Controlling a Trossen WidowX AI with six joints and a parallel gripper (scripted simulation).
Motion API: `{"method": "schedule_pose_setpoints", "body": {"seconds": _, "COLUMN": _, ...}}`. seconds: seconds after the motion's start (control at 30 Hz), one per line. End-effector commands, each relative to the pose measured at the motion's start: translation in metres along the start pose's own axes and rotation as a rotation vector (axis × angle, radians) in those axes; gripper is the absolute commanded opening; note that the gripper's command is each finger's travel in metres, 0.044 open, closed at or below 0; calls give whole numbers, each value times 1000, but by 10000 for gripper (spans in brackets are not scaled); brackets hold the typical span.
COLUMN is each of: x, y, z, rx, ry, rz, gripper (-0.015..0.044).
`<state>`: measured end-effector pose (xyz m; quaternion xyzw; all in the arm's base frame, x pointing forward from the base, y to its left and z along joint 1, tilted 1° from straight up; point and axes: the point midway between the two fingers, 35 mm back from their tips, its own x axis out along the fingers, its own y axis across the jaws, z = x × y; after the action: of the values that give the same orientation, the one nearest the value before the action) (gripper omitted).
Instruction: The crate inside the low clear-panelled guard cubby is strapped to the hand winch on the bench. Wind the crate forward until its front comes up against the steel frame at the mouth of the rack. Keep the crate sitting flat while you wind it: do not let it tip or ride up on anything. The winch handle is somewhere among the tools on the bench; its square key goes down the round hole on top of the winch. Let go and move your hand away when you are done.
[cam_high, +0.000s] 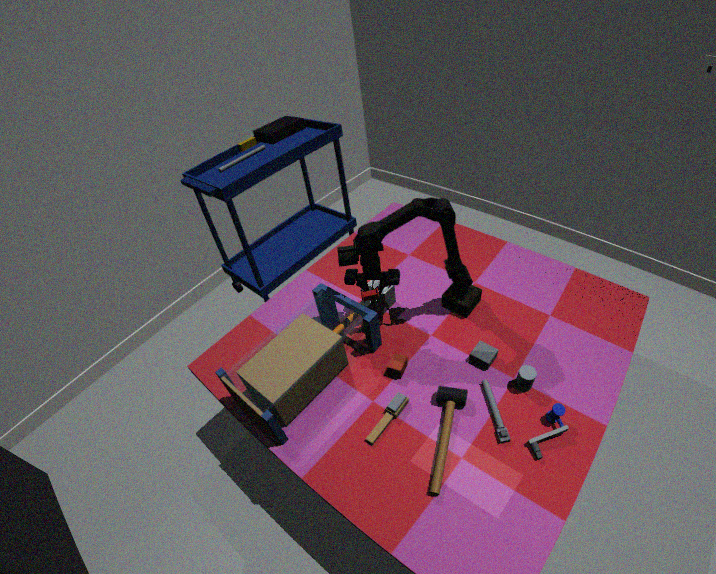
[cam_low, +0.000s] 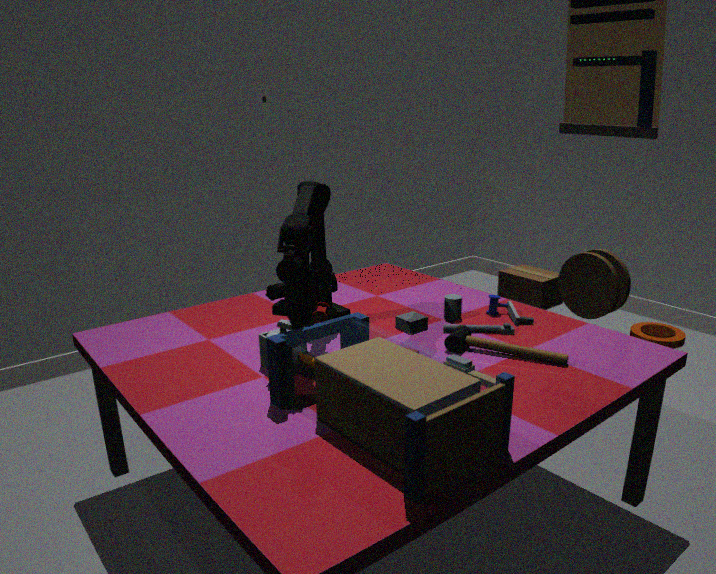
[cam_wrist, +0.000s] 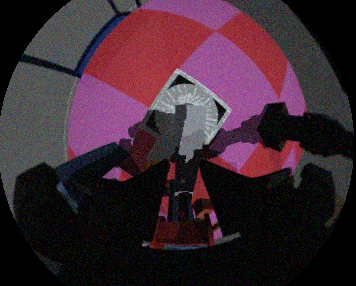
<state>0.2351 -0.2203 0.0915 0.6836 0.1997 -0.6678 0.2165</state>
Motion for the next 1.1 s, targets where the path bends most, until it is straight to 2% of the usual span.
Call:
{"method": "schedule_pose_setpoints", "body": {"seconds": 0.0, "x": 0, "y": 0, "z": 0, "rx": 0, "ry": 0, "rz": -1, "gripper": 92}}
{"method": "schedule_pose_setpoints", "body": {"seconds": 0.3, "x": 0, "y": 0, "z": 0, "rx": 0, "ry": 0, "rz": -1, "gripper": 32}}
{"method": "schedule_pose_setpoints", "body": {"seconds": 0.37, "x": 0, "y": 0, "z": 0, "rx": 0, "ry": 0, "rz": -1, "gripper": 0}}
{"method": "schedule_pose_setpoints", "body": {"seconds": 0.67, "x": -1, "y": -1, "z": 1, "rx": 1, "ry": 21, "rz": 7, "gripper": 0}}
{"method": "schedule_pose_setpoints", "body": {"seconds": 1.07, "x": -2, "y": -4, "z": 10, "rx": -1, "ry": 132, "rz": 54, "gripper": 0}}
